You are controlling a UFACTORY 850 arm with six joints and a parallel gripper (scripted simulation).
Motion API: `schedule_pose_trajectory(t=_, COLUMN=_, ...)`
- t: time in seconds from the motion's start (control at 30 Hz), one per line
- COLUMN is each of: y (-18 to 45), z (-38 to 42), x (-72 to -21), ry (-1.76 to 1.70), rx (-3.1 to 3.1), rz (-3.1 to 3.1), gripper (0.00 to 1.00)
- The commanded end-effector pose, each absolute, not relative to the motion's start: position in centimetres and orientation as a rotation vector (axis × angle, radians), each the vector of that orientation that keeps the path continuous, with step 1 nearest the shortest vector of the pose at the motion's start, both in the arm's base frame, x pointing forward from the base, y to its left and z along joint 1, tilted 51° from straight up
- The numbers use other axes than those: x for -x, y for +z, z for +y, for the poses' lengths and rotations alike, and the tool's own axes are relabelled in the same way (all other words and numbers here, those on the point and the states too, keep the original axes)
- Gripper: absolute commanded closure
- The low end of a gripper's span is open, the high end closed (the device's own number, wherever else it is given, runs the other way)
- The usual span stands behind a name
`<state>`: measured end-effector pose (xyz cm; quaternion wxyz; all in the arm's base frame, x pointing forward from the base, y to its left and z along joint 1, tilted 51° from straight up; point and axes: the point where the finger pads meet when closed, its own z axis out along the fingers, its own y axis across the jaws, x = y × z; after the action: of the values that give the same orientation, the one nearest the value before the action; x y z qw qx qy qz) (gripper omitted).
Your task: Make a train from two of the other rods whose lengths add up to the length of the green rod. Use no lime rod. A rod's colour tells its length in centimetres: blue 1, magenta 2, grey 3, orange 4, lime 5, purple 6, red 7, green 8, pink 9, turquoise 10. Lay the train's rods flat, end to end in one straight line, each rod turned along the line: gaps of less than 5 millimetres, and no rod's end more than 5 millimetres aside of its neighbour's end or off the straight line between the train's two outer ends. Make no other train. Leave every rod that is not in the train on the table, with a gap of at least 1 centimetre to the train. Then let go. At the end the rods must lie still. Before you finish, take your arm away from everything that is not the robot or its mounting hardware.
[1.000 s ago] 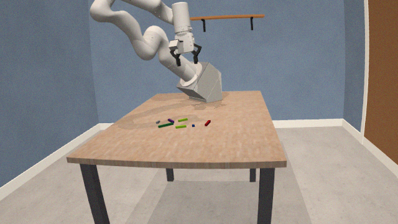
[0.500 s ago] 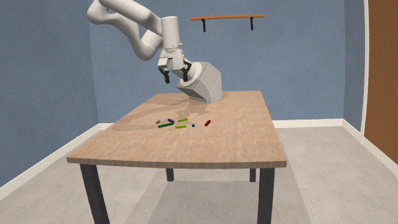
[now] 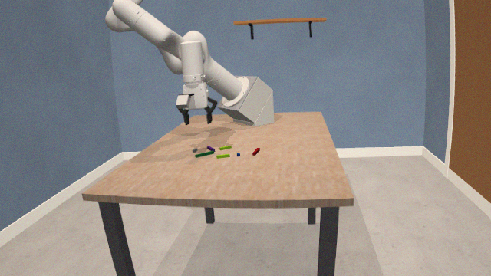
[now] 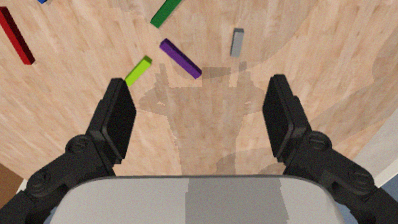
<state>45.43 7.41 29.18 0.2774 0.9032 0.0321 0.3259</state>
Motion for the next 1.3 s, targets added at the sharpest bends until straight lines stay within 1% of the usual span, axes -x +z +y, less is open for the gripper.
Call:
schedule_pose_trajectory(t=0.0, y=29.7, z=3.9, x=-47.7, ry=0.853, rx=-2.411, rz=0.113, gripper=0.00)
schedule_pose_trajectory(t=0.2, y=30.3, z=0.1, x=-49.1, ry=0.826, rx=-2.390, rz=0.137, gripper=0.00)
schedule_pose_trajectory(t=1.27, y=30.3, z=0.1, x=-49.1, ry=0.826, rx=-2.390, rz=0.137, gripper=0.00)
